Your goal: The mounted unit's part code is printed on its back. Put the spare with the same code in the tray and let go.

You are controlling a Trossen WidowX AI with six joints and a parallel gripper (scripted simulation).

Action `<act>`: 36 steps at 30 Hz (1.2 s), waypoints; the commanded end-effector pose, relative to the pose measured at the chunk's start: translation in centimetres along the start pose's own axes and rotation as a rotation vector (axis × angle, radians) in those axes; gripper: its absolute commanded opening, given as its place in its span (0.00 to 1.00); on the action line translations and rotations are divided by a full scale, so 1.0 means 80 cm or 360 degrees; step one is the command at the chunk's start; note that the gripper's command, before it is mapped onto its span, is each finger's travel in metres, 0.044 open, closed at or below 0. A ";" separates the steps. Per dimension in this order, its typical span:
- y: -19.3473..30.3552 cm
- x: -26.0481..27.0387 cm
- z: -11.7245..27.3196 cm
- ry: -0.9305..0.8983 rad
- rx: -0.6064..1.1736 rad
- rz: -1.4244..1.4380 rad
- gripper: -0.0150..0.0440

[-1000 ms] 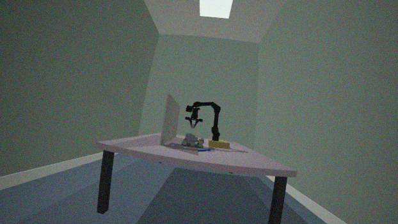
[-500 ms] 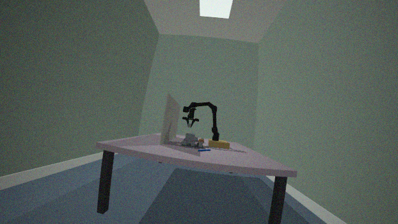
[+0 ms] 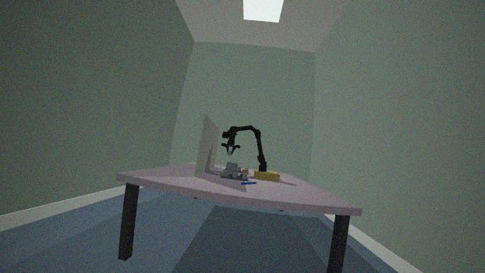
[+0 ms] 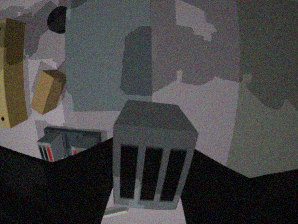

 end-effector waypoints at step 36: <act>0.145 0.003 -0.023 -0.0017 0.0038 0.0144 0.25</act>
Point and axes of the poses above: the point midway between the two fingers, 35 mm back from their tips, its own z axis back along the fingers, its own x axis across the jaws, y = z × x, the point moved 1 cm from there along z, back along the fingers, and after that the axes turned 4 degrees about z, right-handed, at the moved point
